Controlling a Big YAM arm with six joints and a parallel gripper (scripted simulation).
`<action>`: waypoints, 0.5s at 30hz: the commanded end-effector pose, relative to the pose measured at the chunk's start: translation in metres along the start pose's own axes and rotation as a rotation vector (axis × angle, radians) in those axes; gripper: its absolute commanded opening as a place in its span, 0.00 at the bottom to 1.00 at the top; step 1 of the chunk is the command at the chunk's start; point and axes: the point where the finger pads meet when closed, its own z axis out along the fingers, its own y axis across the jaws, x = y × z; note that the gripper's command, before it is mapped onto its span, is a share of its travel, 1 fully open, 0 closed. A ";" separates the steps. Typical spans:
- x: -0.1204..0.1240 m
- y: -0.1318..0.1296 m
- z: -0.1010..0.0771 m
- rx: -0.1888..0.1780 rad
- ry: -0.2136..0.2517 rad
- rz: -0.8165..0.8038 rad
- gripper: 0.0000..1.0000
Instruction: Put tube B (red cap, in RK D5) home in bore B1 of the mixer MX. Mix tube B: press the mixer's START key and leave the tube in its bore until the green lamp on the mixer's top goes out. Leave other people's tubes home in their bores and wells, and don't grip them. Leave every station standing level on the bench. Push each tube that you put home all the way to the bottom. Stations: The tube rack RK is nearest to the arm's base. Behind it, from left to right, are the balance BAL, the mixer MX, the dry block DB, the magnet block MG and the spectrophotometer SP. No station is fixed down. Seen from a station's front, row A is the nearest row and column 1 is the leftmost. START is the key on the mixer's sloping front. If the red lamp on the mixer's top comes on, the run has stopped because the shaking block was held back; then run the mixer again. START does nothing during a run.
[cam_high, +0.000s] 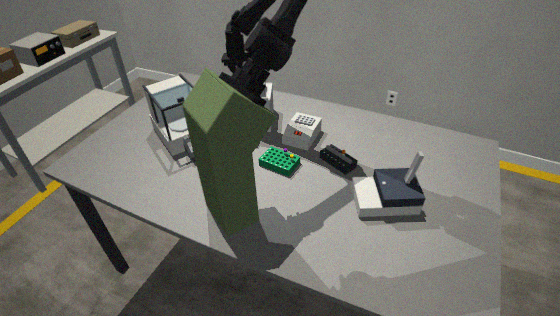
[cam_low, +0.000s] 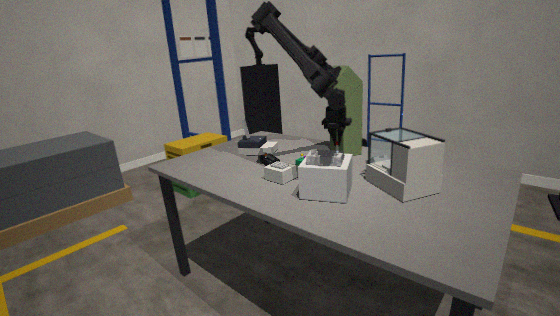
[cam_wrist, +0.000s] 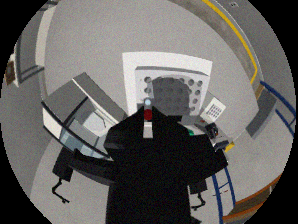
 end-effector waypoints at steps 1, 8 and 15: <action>-0.012 0.001 -0.005 -0.004 -0.023 0.010 0.09; -0.016 0.001 0.004 0.000 -0.021 0.010 0.09; -0.017 0.002 0.006 -0.003 -0.024 0.010 0.09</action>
